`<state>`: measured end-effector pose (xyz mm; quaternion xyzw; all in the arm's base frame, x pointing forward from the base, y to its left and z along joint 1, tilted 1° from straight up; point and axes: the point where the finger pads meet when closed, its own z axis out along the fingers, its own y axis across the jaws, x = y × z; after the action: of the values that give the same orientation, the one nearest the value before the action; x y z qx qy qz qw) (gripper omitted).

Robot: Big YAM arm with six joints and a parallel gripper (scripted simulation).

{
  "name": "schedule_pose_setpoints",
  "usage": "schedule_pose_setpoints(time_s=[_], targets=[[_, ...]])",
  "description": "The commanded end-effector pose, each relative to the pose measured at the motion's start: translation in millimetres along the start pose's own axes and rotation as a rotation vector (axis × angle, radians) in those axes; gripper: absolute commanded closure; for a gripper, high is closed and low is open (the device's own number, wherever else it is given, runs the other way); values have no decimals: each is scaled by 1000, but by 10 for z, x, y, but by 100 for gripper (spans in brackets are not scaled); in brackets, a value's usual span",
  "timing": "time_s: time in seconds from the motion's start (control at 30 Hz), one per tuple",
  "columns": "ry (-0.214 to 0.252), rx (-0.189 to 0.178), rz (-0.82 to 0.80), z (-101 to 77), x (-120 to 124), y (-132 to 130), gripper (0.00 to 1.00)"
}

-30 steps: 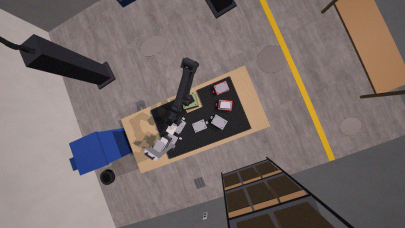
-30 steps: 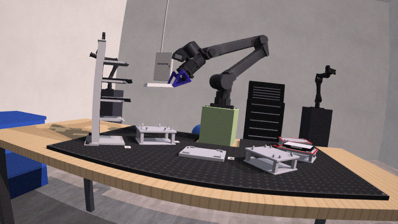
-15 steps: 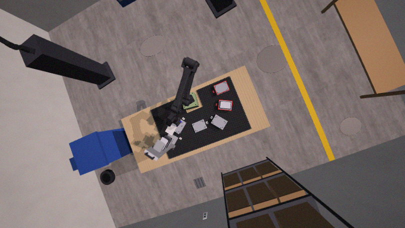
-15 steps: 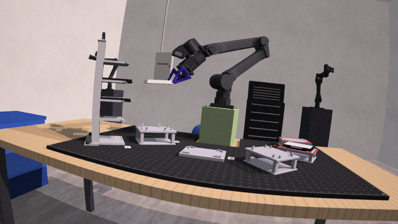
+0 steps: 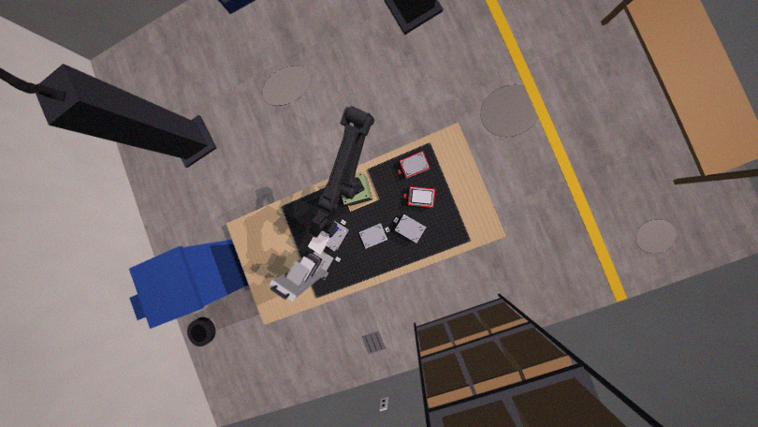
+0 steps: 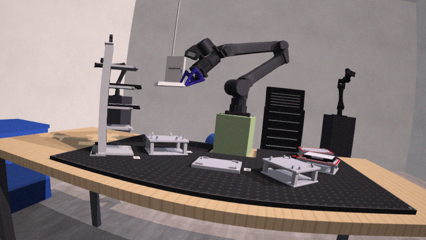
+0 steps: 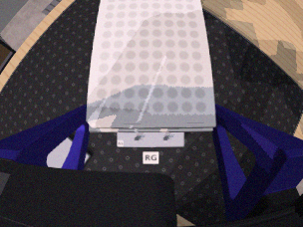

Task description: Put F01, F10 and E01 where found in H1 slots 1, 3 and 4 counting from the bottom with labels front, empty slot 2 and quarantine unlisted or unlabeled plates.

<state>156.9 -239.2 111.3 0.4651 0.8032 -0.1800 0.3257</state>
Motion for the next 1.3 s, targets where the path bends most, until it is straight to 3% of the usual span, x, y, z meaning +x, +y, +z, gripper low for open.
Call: schedule_pose_setpoints(time_s=[0.0, 0.47, 0.53, 1.03, 1.1, 1.27], targets=[[-77, -1, -3, -185, -478, -1, 14], [-98, -2, -2, -275, -620, 1, 14], [-74, 0, -3, -295, -570, -5, 14], [-101, -1, -1, -398, -730, -4, 14], [-74, 0, -3, -414, -672, -6, 14], [-86, -1, -3, -483, -721, -5, 14]])
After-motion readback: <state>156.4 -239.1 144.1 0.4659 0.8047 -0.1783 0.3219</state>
